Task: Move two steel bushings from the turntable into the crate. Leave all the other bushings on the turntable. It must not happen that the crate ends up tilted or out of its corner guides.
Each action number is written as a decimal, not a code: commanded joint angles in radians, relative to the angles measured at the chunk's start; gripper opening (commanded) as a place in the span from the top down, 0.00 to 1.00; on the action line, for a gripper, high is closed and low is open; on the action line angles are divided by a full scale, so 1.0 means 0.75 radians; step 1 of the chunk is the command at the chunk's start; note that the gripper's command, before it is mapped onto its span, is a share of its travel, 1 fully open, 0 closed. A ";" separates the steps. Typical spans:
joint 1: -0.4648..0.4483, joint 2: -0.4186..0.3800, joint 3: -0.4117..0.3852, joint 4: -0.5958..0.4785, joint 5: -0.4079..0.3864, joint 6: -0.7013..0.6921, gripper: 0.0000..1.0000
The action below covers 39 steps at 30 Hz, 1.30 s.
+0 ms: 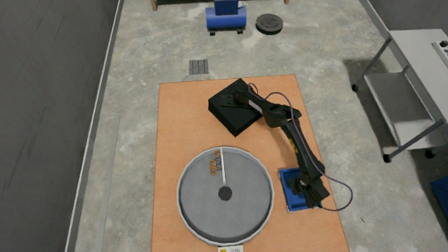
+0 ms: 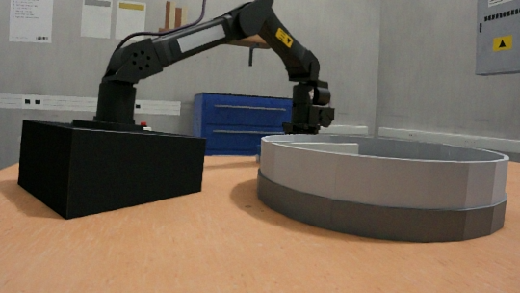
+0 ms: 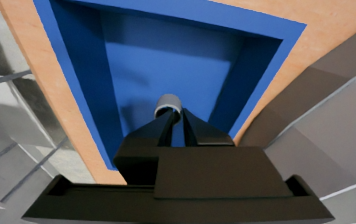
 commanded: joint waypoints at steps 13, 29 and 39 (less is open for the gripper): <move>-0.017 -0.102 0.066 -0.110 0.020 -0.008 0.86; -0.020 -0.104 0.297 -0.376 0.018 -0.012 0.86; -0.021 -0.074 0.433 -0.494 0.018 -0.013 0.86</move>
